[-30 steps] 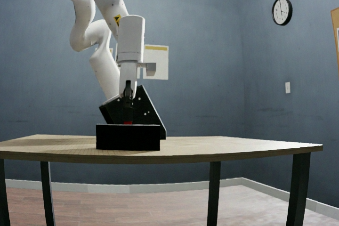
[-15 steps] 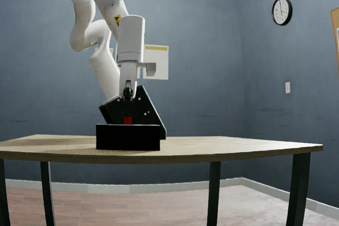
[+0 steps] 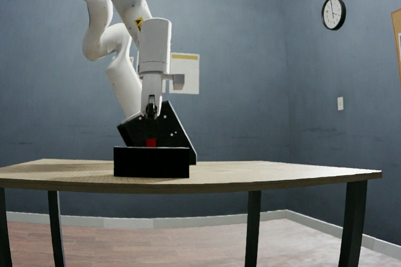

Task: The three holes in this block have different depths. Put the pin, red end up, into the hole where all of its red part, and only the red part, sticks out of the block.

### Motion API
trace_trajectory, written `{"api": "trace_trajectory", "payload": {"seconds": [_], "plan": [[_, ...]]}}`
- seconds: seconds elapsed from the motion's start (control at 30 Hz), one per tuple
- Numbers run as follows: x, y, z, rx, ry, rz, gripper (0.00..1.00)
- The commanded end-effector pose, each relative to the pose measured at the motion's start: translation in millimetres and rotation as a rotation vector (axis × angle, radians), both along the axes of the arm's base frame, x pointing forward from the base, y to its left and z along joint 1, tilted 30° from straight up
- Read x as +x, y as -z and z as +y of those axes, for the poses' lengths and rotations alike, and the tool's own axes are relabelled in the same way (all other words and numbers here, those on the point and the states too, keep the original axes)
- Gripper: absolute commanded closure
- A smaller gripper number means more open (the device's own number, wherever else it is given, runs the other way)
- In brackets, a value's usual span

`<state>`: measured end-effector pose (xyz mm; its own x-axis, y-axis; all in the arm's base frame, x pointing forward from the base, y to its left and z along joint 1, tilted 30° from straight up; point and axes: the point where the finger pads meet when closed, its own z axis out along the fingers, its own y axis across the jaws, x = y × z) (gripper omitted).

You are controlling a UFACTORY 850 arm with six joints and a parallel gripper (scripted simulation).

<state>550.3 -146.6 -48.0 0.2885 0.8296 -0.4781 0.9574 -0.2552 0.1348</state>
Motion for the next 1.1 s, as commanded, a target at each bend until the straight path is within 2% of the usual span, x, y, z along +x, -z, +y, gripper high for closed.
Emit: {"api": "trace_trajectory", "payload": {"seconds": [0.0, 0.73, 0.77, 1.07], "plan": [[0.9, -0.6, 0.3, 0.0, 0.0, -0.002, 0.0], [0.9, -0.6, 0.3, 0.0, 0.0, -0.002, 0.0], [1.0, -11.1, 6.2, 0.0, 0.0, -0.002, 0.0], [1.0, -11.1, 6.2, 0.0, 0.0, -0.002, 0.0]]}}
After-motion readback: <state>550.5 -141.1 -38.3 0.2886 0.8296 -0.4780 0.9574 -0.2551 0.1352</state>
